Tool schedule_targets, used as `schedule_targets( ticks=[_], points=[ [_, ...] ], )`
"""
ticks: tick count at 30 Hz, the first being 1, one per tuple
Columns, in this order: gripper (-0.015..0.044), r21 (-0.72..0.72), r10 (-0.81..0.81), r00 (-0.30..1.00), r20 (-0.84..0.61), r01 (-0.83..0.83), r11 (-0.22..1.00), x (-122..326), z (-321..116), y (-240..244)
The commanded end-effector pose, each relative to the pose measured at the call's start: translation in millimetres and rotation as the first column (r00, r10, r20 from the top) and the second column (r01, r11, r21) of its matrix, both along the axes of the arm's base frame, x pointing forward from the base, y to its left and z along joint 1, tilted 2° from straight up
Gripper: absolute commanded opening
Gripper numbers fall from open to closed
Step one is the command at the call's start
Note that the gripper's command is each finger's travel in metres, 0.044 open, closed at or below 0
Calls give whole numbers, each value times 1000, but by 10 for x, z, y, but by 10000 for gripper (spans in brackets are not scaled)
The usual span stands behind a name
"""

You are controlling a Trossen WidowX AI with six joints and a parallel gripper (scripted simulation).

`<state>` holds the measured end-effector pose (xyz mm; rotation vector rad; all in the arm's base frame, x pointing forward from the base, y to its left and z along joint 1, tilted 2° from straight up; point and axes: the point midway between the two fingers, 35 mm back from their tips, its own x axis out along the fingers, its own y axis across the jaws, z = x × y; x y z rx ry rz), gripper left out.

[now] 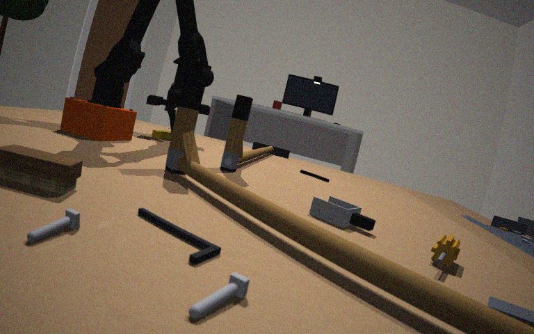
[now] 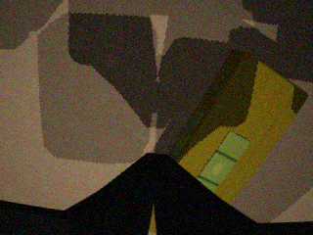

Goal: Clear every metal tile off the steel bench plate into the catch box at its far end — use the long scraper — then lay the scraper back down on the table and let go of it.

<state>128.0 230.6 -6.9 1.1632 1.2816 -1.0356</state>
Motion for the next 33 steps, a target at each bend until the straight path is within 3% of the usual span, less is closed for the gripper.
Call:
schedule_targets(
  ticks=[1, 8, 33],
  points=[
    [0, -20, 0, 1000, -13, -1, 1000, -106, -61, -95],
    [0, -21, 0, 1000, -14, -1, 1000, -199, -85, -158],
    [0, -6, 7, 1000, -6, -7, 1000, -144, 832, -98]
  ],
)
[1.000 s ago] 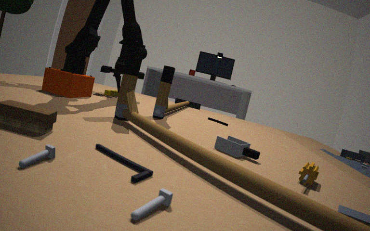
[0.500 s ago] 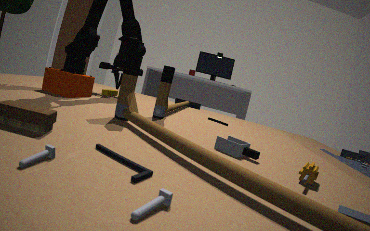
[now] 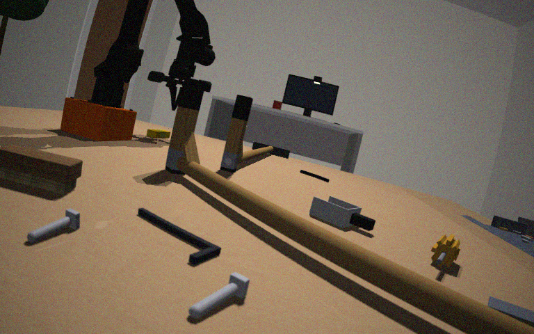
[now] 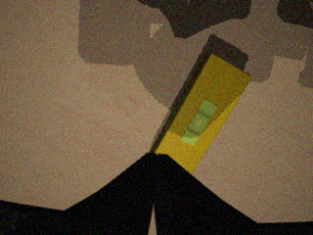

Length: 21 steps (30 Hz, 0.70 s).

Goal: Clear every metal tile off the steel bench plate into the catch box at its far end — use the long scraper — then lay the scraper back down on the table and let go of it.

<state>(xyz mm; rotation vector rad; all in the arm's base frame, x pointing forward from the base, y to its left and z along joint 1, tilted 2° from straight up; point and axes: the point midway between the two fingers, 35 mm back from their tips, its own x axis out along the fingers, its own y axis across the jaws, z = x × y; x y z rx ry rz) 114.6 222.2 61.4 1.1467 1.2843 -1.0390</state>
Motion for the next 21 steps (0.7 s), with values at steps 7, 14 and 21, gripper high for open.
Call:
schedule_targets(
  ticks=[7, 14, 21],
  points=[
    [0, -1, -7, 1000, 1, 7, 1000, -23, 275, -47],
    [0, -3, -1, 1000, 9, 1, 1000, 95, 297, -103],
    [0, -9, 16, 1000, 21, -16, 1000, 285, 335, -204]
  ],
)
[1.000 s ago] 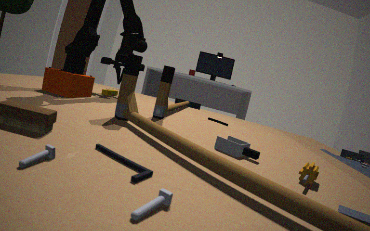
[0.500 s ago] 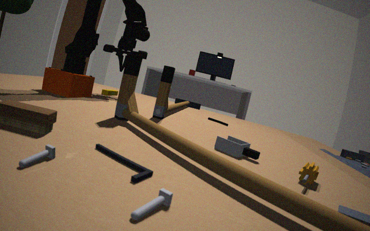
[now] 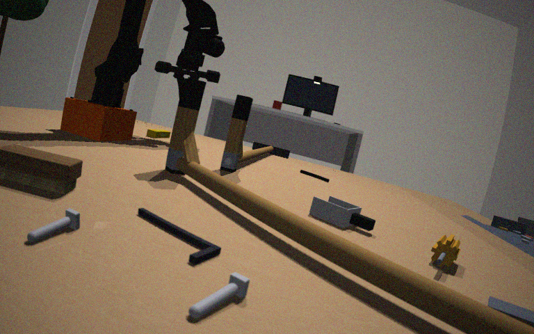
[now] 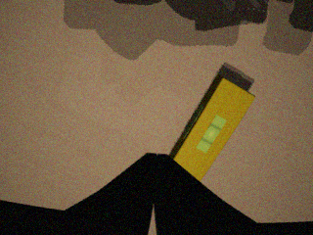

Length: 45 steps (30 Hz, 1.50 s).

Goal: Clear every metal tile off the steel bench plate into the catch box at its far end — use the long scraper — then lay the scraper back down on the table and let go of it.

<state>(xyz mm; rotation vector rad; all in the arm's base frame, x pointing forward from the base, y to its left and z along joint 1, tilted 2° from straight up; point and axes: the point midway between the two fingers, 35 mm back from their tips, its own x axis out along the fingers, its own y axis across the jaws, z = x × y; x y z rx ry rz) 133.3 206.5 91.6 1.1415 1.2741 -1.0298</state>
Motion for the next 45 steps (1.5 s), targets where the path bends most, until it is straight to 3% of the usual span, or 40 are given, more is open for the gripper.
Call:
schedule_targets(
  ticks=[1, 45],
  points=[
    [0, -3, 12, 1000, 12, -12, 1000, 124, 38, -63],
    [0, -48, 212, 977, 23, -211, 976, 1002, 252, -815]
  ],
)
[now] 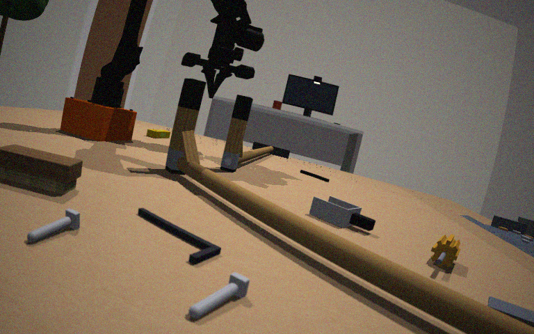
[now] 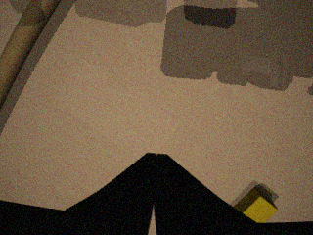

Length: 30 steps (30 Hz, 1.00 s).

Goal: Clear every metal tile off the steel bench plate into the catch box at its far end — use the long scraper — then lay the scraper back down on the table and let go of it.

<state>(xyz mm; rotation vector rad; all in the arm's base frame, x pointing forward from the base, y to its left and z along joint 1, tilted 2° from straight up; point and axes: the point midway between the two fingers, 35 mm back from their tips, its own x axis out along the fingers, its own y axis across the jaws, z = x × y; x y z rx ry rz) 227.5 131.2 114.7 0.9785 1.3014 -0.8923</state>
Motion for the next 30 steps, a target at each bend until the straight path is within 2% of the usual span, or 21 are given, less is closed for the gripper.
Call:
schedule_targets(
  ticks=[1, 30],
  points=[
    [0, -1, 29, 1000, -3, -29, 1000, 77, 26, -82],
    [0, -19, 197, 980, -15, -198, 980, 454, 157, -738]
  ],
)
